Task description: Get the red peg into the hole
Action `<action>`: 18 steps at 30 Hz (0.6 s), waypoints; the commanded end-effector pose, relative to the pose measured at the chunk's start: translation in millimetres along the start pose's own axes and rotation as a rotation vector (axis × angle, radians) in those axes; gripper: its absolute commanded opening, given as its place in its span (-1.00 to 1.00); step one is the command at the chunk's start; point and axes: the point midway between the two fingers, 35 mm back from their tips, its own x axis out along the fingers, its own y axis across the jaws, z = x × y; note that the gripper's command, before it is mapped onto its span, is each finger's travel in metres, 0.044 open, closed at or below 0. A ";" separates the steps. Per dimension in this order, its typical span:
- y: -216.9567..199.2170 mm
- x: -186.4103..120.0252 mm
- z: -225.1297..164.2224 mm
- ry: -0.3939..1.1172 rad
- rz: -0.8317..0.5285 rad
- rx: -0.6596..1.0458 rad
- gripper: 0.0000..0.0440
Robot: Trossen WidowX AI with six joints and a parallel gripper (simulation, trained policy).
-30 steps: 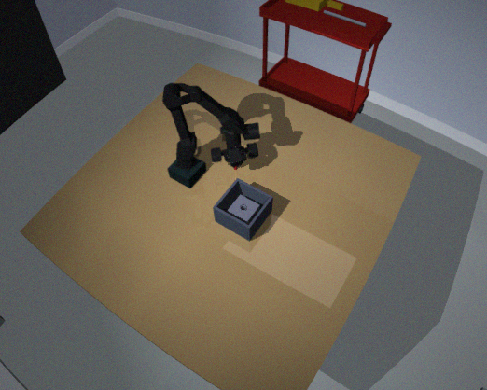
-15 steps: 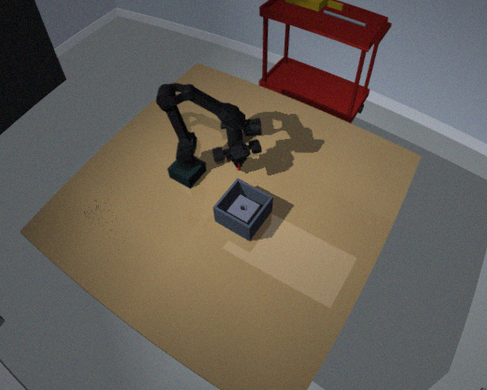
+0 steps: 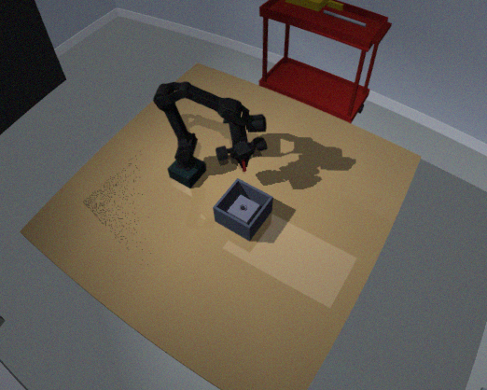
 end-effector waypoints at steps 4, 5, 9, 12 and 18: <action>-2.1 -4.7 29.6 -0.031 -0.013 0.025 -1.00; -2.9 -4.5 33.9 -0.034 -0.015 0.031 -1.00; -6.5 -3.4 50.5 -0.045 -0.024 0.056 -1.00; -9.5 -1.5 62.4 -0.052 -0.030 0.074 -1.00; -16.1 5.2 84.2 -0.062 -0.041 0.113 -1.00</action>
